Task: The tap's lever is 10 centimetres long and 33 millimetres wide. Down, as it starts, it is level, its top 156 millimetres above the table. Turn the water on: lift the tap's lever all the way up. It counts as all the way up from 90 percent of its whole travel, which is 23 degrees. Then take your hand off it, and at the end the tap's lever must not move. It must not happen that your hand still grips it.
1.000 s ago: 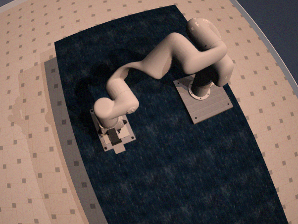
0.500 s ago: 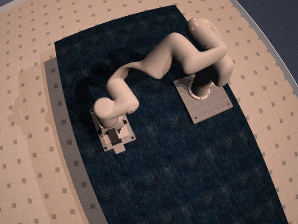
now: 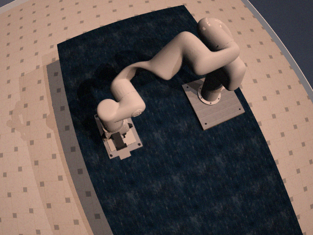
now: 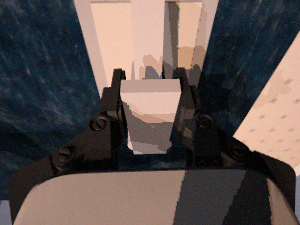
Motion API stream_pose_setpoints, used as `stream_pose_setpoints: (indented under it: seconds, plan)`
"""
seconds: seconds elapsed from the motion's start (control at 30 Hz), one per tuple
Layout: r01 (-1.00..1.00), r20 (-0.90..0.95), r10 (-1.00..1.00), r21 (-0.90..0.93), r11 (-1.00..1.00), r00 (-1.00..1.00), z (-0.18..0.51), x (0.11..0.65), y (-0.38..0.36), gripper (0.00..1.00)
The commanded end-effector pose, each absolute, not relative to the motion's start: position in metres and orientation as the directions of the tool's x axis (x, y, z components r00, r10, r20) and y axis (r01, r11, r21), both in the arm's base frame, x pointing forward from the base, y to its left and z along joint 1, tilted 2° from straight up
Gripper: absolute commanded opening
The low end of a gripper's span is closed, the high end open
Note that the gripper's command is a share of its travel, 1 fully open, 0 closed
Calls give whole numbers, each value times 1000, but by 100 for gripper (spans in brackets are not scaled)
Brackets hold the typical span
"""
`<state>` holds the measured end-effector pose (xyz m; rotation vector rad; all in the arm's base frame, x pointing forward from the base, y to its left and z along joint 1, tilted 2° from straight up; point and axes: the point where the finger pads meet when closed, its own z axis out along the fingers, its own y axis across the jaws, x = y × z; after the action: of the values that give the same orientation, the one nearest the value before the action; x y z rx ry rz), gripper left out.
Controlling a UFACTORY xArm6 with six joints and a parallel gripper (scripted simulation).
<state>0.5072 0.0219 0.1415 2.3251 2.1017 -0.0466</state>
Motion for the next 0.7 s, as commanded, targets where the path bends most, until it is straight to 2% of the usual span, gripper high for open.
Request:
stream_pose_setpoints:
  seconds: [0.0,0.67]
  plan:
    - [995,-26,995,-10,-101,101,152,508,18,0]
    - [995,-26,995,-10,-101,101,158,508,15,0]
